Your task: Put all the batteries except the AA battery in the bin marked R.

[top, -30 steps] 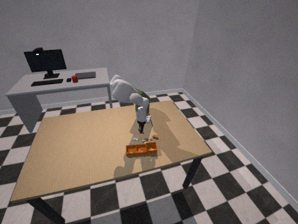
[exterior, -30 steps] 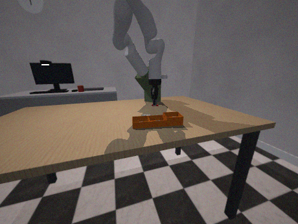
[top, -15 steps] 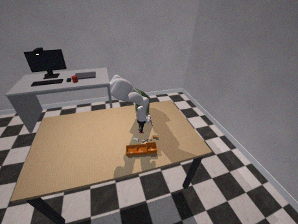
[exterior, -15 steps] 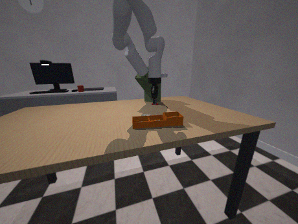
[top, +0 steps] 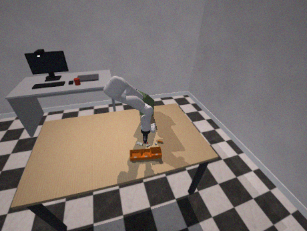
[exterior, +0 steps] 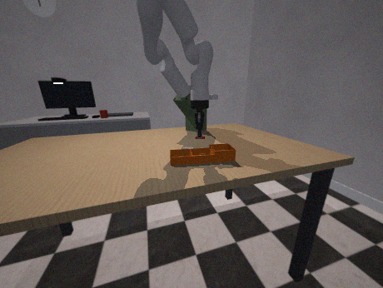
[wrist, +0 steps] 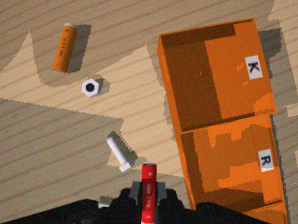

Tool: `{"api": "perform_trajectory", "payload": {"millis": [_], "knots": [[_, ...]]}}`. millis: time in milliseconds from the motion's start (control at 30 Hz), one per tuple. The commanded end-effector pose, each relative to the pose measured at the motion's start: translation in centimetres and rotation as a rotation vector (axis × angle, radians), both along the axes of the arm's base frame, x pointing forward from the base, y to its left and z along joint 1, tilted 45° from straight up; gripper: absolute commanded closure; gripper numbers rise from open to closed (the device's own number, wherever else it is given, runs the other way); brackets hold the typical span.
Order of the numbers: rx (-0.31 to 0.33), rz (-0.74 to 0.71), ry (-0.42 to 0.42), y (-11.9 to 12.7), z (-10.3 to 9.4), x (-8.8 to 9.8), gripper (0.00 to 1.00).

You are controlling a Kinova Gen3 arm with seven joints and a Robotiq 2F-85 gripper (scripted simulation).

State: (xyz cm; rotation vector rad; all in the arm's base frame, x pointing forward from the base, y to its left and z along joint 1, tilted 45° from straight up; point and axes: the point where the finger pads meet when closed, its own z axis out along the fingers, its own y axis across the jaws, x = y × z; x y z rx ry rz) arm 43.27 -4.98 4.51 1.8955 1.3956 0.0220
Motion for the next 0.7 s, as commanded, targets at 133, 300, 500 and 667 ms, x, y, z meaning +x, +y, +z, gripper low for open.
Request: {"api": "perform_trajectory", "payload": {"millis": [133, 300, 500, 667], "knots": [[-0.088, 0.148, 0.139, 0.1, 2.6, 4.1, 0.95], [-0.087, 0.149, 0.138, 0.1, 3.9, 6.2, 0.95], [-0.095, 0.149, 0.138, 0.1, 4.0, 6.3, 0.95], [-0.093, 0.148, 0.137, 0.1, 4.0, 6.2, 0.95]]}}
